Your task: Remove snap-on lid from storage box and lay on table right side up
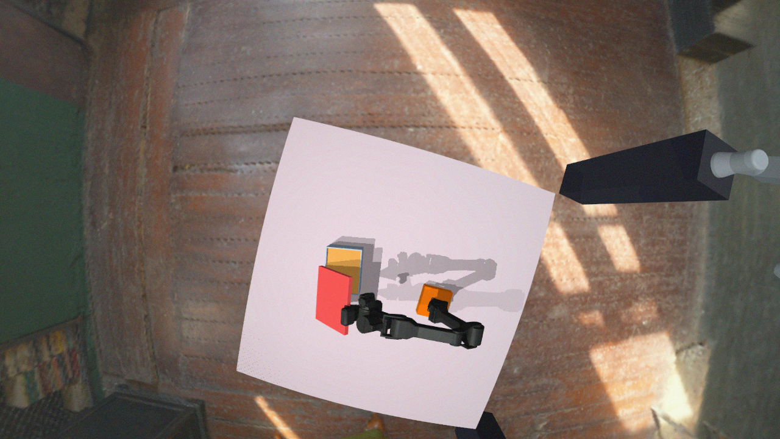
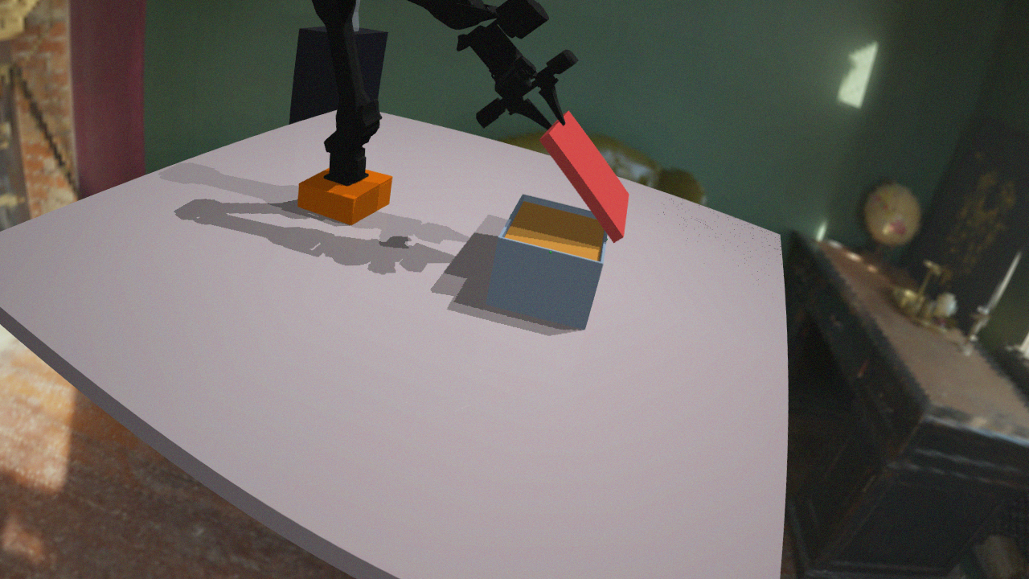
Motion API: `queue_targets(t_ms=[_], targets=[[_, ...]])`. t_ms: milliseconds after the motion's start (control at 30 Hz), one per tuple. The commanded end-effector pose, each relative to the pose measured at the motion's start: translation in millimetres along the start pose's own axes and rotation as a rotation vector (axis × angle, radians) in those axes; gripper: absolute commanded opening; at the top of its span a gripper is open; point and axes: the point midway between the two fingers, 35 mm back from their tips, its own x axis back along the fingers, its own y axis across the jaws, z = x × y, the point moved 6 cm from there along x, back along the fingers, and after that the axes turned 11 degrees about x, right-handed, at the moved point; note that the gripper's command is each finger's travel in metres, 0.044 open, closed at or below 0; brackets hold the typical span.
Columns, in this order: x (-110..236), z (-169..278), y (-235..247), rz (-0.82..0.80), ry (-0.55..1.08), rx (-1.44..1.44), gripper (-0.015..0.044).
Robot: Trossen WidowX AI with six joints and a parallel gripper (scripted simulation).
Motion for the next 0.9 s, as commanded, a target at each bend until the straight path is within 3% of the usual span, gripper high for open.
queue_targets(t_ms=[0, 867], targets=[[4.2, 8.5, 3.4, -0.017, -0.006, -0.004, 0.0000], [8.3, 59.9, 9.8, -0.017, -0.002, -0.009, 0.0000]])
